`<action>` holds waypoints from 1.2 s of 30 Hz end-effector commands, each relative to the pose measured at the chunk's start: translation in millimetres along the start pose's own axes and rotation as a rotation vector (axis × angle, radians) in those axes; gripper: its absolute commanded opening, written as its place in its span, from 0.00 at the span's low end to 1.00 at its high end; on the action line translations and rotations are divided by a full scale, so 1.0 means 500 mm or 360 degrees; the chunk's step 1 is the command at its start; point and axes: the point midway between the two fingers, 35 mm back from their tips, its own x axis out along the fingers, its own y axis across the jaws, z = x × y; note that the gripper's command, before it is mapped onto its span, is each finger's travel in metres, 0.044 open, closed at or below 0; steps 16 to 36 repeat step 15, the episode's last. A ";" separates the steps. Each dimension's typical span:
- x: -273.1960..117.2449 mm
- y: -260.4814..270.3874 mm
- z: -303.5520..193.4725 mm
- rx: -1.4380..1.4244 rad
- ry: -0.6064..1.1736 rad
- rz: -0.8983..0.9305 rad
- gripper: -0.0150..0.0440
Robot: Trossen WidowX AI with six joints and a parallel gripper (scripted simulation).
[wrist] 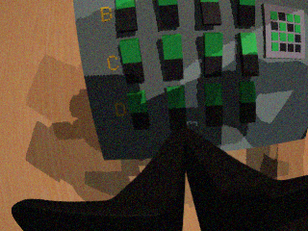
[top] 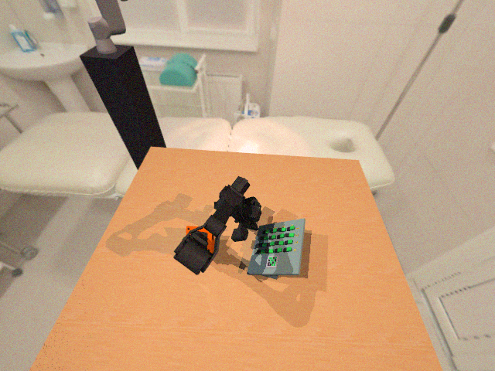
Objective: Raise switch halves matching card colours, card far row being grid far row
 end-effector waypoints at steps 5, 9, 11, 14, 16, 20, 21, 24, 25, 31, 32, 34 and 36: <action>-0.022 -0.034 0.103 0.0012 -0.0001 -0.0006 0.25; -0.022 -0.034 0.103 0.0012 -0.0001 -0.0006 0.25; -0.022 -0.034 0.103 0.0012 -0.0001 -0.0006 0.25; -0.022 -0.034 0.103 0.0012 -0.0001 -0.0006 0.25; -0.022 -0.034 0.103 0.0012 -0.0001 -0.0006 0.25; -0.022 -0.034 0.103 0.0012 -0.0001 -0.0006 0.25; -0.022 -0.034 0.103 0.0012 -0.0001 -0.0006 0.25; -0.022 -0.034 0.103 0.0012 -0.0001 -0.0006 0.25; -0.022 -0.034 0.103 0.0012 -0.0001 -0.0006 0.25; -0.022 -0.034 0.103 0.0012 -0.0001 -0.0006 0.25; -0.022 -0.034 0.103 0.0012 -0.0001 -0.0006 0.25; -0.022 -0.034 0.103 0.0012 -0.0001 -0.0006 0.25; -0.022 -0.034 0.103 0.0012 -0.0001 -0.0006 0.25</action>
